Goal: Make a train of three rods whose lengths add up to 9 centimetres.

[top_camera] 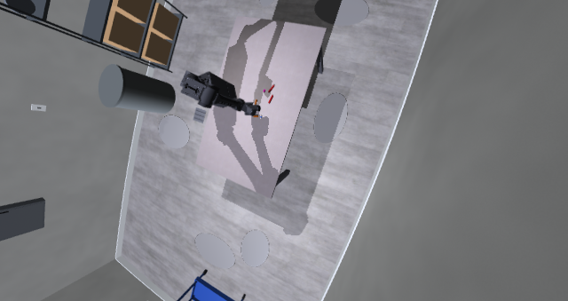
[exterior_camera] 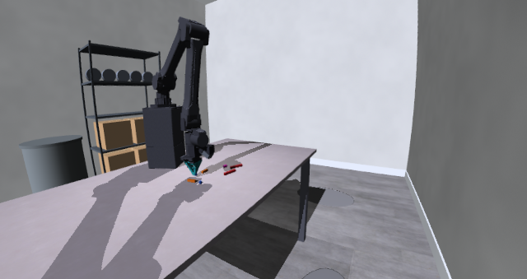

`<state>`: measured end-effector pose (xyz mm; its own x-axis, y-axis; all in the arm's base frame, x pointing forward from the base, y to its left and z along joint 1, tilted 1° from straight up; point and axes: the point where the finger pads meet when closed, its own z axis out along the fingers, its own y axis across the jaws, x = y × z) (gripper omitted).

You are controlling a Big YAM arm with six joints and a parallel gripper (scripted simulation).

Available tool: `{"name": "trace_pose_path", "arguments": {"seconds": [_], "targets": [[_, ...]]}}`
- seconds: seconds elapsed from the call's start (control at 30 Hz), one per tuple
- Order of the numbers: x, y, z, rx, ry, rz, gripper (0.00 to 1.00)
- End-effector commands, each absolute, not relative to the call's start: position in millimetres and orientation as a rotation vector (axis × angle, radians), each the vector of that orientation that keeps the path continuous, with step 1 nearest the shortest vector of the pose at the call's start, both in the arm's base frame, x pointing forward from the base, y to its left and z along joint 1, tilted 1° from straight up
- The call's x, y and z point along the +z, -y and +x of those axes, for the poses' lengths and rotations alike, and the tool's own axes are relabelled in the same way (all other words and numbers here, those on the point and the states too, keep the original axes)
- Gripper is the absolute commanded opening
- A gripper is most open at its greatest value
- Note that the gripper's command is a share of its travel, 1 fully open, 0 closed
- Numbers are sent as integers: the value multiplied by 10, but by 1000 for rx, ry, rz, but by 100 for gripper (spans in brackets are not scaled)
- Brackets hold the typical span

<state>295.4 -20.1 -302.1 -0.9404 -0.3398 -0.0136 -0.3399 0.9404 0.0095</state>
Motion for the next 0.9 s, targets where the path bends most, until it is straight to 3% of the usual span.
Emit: {"name": "trace_pose_path", "arguments": {"seconds": [0.0,0.87], "targets": [[-3065,161,3008,14,-3073,-543,4],[-3116,164,3071,8,-3056,-542,4]]}}
